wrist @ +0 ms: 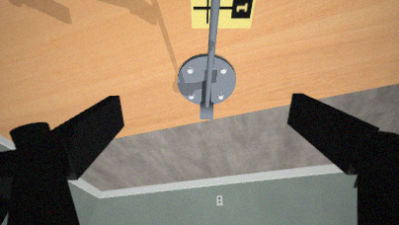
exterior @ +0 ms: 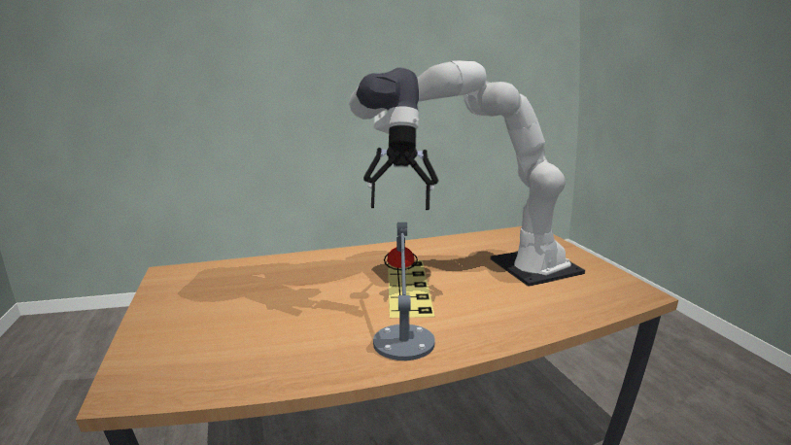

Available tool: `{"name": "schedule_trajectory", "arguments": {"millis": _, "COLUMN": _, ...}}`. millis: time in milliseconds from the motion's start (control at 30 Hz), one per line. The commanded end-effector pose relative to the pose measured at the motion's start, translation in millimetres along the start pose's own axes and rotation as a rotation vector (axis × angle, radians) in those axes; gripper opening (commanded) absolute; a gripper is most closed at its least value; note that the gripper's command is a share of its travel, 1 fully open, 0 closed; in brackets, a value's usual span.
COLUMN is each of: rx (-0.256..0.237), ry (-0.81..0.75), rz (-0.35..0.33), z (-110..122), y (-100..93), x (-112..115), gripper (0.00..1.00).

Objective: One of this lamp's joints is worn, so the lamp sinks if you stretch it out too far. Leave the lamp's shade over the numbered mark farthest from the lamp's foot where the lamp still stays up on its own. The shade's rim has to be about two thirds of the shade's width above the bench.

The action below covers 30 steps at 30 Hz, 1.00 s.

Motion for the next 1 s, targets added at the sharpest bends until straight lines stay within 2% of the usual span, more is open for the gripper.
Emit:
{"name": "schedule_trajectory", "arguments": {"millis": 0, "rx": 0.018, "ry": 0.012, "rz": 0.012, "z": 2.4, "y": -12.6, "x": 5.9, "gripper": 1.00}}
{"name": "schedule_trajectory", "arguments": {"millis": 333, "rx": 0.000, "ry": 0.001, "rz": 0.003, "z": -4.5, "y": -45.8, "x": 18.4, "gripper": 1.00}}
{"name": "schedule_trajectory", "arguments": {"millis": 967, "rx": -0.026, "ry": -0.013, "rz": -0.014, "z": -8.2, "y": -41.6, "x": 15.6, "gripper": 1.00}}
Point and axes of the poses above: the point where the finger pads meet when closed, its own y axis out along the fingers, its own z axis across the jaws, x = y × z, the point moved 5 cm from there along -y, back along the fingers, and after that the axes turned 11 degrees about -y, right-handed, at the moved point
